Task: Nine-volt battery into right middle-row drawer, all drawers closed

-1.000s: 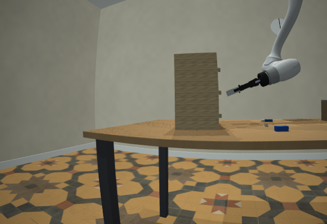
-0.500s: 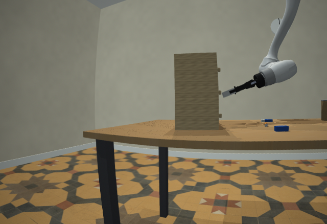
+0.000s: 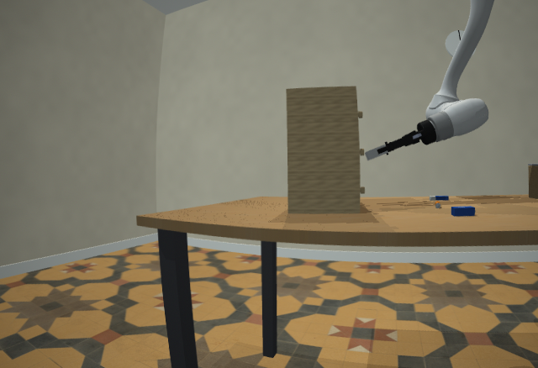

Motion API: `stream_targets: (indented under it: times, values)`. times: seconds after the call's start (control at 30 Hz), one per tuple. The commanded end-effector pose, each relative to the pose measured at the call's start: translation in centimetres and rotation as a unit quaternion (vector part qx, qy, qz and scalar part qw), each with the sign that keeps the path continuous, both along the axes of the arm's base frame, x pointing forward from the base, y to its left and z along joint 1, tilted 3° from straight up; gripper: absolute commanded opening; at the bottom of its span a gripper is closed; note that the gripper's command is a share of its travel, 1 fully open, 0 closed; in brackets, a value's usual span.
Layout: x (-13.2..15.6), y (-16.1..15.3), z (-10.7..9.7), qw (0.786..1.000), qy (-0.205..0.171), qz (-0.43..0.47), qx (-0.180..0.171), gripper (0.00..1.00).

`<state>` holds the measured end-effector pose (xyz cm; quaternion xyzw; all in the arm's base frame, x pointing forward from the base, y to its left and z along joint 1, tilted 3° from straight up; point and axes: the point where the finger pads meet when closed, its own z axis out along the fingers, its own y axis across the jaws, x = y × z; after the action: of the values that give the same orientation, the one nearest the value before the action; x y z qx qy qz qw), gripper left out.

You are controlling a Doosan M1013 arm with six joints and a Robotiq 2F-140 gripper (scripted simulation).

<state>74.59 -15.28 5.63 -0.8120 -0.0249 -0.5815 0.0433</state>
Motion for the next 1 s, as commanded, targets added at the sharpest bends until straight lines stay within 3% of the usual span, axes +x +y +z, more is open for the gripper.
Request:
stream_targets:
  times: [0.0, 0.47, 0.97]
  values:
    - [0.0, 0.0, 0.0, 1.000, 0.000, 0.000, 0.000, 0.20]
    - [0.3, 0.0, 0.0, 1.000, 0.000, 0.000, 0.000, 0.20]
    - [2.5, 0.2, 0.1, 1.000, 0.000, 0.000, 0.000, 0.20]
